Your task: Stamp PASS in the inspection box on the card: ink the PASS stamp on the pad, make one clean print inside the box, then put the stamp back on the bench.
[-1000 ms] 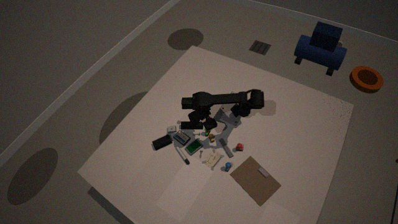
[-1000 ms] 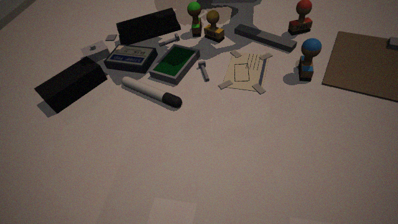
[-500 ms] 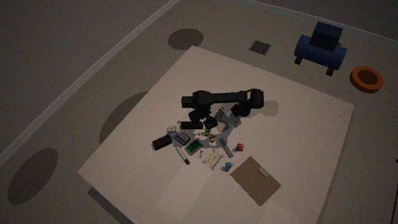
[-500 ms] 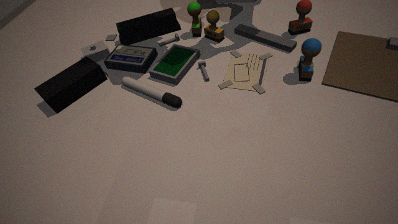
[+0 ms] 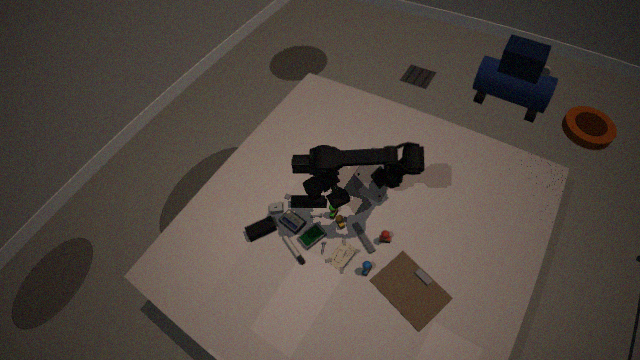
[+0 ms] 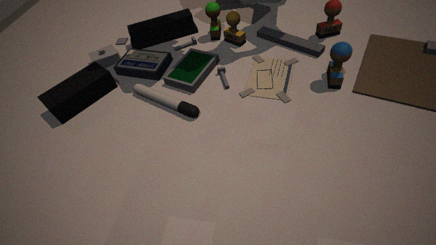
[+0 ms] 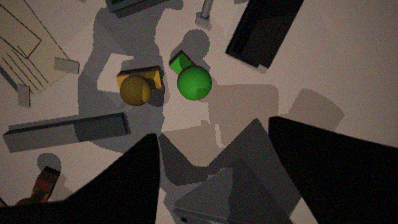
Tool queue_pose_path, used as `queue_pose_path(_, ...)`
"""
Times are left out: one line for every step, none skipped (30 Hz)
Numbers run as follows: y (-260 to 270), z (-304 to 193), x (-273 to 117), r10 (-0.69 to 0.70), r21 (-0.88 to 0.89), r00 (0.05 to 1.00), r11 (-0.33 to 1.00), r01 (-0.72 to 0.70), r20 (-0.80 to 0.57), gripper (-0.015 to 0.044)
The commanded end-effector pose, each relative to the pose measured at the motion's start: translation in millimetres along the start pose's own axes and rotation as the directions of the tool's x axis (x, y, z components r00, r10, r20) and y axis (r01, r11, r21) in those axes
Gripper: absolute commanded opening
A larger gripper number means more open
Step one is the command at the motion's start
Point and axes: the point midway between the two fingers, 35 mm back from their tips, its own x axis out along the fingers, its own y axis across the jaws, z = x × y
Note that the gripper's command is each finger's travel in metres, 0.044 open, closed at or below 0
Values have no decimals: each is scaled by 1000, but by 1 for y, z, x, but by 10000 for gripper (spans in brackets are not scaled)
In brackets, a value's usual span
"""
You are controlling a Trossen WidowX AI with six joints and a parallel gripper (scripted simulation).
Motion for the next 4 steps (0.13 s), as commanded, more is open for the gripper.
queue_pose_path(0, 0, 0, 0, 0, 1000, 1000, 0, 0, 266)
queue_pose_path(0, 0, 0, 0, 0, 1000, 1000, 0, 0, 266)
queue_pose_path(0, 0, 0, 0, 0, 1000, 1000, 0, 0, 266)
queue_pose_path(0, 0, 0, 0, 0, 1000, 1000, 0, 0, 266)
